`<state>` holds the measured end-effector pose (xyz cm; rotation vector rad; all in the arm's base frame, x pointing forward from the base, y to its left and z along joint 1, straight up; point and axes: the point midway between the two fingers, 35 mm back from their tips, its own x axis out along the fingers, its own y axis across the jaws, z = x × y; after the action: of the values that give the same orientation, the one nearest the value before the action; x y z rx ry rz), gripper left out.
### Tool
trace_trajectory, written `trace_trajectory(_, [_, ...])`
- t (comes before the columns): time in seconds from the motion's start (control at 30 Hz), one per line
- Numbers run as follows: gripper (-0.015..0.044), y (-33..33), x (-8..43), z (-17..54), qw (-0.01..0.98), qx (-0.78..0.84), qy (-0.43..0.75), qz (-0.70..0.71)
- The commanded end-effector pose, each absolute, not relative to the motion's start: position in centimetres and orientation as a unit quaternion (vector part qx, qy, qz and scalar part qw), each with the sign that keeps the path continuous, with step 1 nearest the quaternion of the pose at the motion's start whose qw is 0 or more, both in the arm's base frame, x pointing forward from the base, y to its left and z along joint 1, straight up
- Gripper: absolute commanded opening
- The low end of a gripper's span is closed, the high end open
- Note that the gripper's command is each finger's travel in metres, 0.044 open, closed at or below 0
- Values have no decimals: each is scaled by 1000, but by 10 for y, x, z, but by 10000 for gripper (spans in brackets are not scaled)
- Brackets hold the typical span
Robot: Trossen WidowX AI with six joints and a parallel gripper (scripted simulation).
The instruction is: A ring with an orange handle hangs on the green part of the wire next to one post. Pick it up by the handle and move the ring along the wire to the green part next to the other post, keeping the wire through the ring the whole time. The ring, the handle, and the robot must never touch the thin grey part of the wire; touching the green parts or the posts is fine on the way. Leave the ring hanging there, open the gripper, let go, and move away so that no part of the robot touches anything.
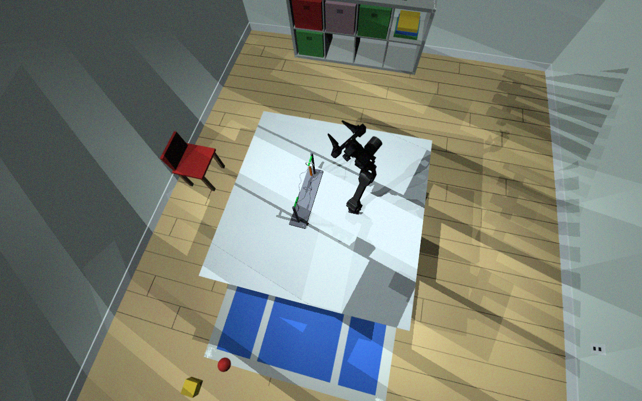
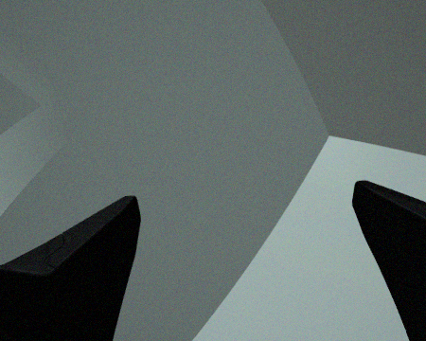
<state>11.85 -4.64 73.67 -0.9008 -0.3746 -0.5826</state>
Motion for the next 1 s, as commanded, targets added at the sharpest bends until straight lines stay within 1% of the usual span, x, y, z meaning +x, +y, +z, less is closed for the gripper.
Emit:
trace_trajectory(0.0, [374,-46,119,737,842,-427,-178,-276])
trace_trajectory(0.27, [164,-11,137,735,814,-449,-198,-311])
trace_trajectory(0.67, [160,34,208,705,765,-504,-217,-337])
trace_trajectory(0.97, [160,27,281,658,740,-549,-194,-337])
